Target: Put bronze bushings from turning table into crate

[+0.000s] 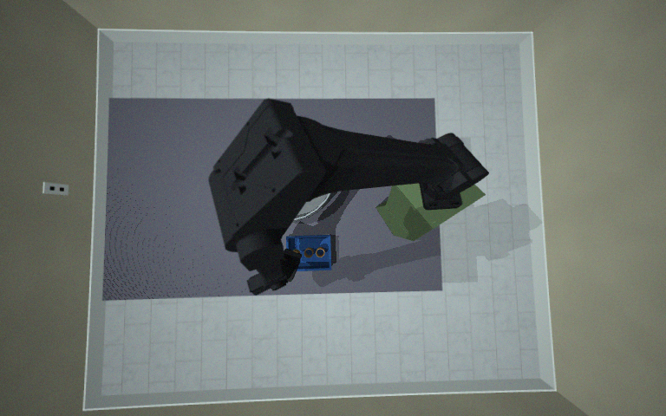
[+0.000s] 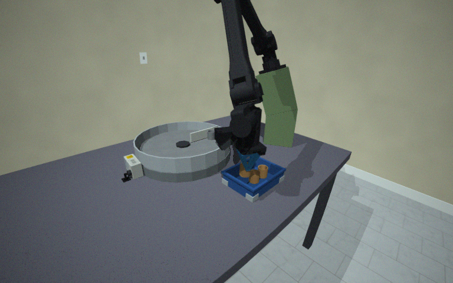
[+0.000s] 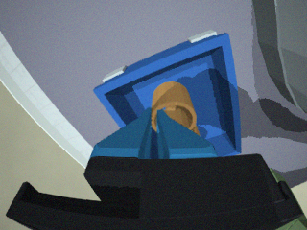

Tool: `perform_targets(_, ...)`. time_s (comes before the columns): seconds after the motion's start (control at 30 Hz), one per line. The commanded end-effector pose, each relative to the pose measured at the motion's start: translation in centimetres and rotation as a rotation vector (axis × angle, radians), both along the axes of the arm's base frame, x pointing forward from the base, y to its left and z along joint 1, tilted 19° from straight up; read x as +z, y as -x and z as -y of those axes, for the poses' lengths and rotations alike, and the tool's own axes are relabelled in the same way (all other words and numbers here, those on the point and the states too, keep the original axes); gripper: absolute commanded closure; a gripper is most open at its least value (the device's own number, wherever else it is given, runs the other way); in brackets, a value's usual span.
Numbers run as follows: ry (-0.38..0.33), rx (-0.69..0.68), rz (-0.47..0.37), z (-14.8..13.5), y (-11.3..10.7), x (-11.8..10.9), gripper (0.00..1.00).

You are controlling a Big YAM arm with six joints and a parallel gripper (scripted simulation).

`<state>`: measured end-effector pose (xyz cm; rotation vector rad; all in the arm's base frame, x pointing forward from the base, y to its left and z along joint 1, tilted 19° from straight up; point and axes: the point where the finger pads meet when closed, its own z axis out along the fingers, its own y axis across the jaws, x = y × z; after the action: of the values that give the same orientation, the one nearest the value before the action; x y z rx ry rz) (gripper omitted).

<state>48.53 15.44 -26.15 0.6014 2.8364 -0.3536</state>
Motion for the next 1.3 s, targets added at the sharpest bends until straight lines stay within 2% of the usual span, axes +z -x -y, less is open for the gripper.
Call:
perform_targets(0.0, -0.006, 0.021, 0.012, -1.19, -0.13, 0.27, 1.00)
perform_targets(1.27, -0.004, 0.011, 0.008, -0.80, 0.45, -0.06, 1.00)
